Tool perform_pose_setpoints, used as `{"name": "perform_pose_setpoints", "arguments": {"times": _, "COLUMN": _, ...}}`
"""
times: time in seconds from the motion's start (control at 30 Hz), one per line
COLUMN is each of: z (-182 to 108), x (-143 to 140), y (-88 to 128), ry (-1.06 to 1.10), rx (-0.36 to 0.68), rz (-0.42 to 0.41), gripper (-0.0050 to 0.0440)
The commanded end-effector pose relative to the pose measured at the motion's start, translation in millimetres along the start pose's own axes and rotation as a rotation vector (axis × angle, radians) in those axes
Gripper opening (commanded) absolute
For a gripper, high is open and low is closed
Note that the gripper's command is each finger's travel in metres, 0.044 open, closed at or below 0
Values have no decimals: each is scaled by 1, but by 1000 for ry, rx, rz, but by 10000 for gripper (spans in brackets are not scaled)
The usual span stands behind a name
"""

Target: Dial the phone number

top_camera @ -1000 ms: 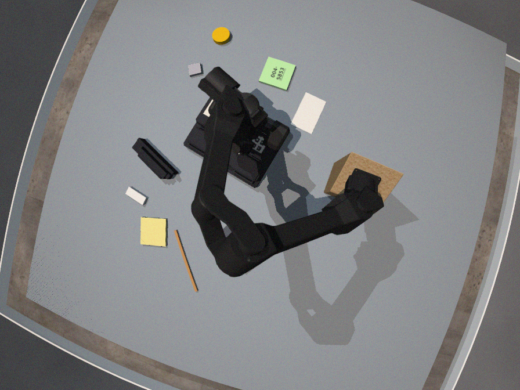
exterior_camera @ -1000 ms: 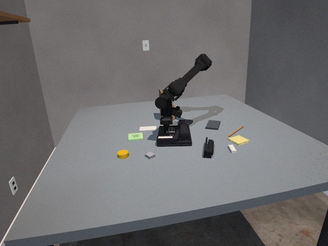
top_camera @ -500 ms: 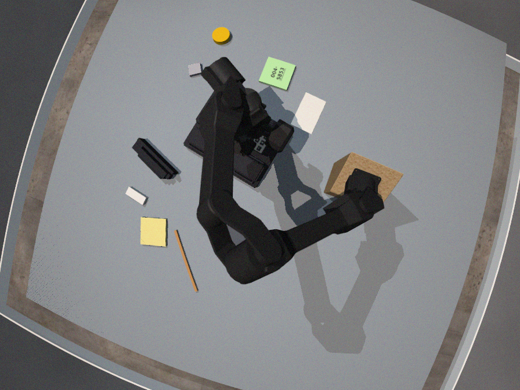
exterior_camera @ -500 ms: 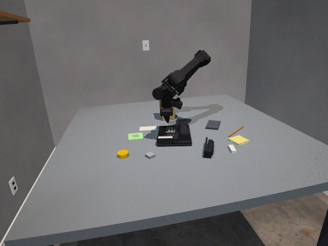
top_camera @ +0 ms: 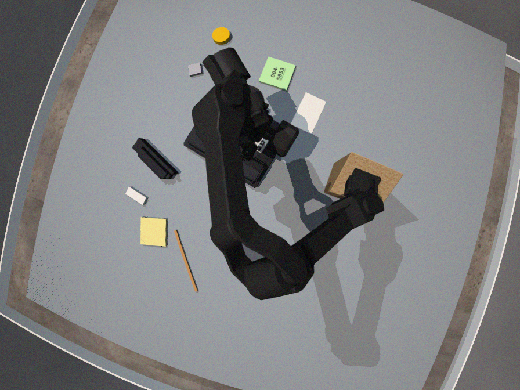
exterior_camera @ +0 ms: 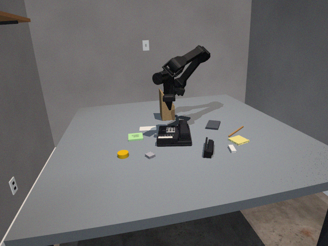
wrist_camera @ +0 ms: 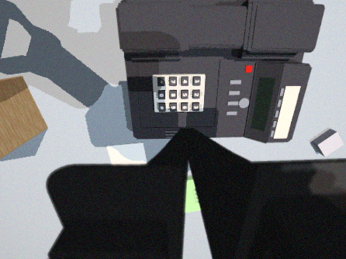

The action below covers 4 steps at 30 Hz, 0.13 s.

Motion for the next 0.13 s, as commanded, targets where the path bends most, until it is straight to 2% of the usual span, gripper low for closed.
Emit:
{"name": "perform_pose_setpoints", "arguments": {"times": 0.0, "z": 0, "x": 0, "y": 2, "ry": 5, "rx": 7, "rz": 1, "gripper": -50}}
{"name": "perform_pose_setpoints", "arguments": {"times": 0.1, "z": 0, "x": 0, "y": 2, "ry": 5, "rx": 7, "rz": 1, "gripper": -50}}
Point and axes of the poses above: the point midway between the two fingers, 35 mm back from their tips, its own y axis back along the fingers, its own x axis across the jaws, z = x × y, the point moved 9 cm from there along y, back along the fingers, and after that the axes turned 5 degrees about -y, right-handed, at the moved point
